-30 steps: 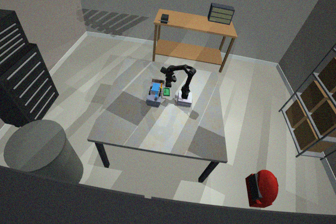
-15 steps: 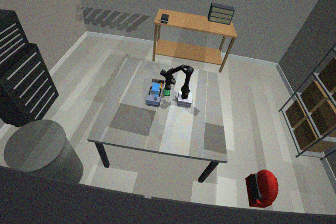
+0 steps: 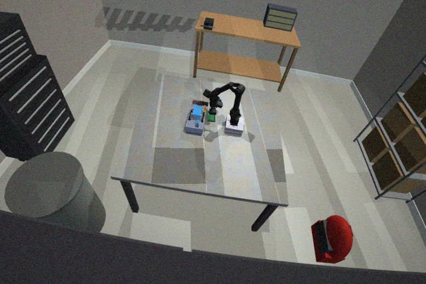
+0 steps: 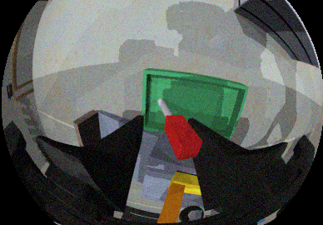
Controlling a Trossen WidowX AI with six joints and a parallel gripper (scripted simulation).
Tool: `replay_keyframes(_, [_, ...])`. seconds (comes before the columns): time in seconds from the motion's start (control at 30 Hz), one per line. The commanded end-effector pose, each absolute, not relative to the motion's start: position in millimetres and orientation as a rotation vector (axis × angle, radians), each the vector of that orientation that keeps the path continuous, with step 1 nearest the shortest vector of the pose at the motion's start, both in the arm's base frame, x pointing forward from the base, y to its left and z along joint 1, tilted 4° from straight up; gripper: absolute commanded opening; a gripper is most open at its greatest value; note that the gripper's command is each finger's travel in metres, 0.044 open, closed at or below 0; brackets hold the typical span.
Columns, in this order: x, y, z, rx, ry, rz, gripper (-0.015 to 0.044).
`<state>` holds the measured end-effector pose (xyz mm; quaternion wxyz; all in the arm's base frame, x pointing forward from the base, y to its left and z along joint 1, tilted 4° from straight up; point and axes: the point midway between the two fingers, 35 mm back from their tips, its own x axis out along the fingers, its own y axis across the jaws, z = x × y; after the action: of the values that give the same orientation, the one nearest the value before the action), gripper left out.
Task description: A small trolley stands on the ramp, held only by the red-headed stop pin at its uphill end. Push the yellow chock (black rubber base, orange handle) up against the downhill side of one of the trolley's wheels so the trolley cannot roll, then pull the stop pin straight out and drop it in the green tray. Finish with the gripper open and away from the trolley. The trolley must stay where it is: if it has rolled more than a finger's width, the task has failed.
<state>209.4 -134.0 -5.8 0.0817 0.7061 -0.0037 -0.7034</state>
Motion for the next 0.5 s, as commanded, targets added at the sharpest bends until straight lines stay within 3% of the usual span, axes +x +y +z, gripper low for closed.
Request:
replay_keyframes(0.0, [208.8,-131.3,-7.0,2.106,-0.015,-2.103,0.019])
replay_keyframes(0.47, [208.7,-121.5,-10.0,2.106,-0.014,-2.104,0.019])
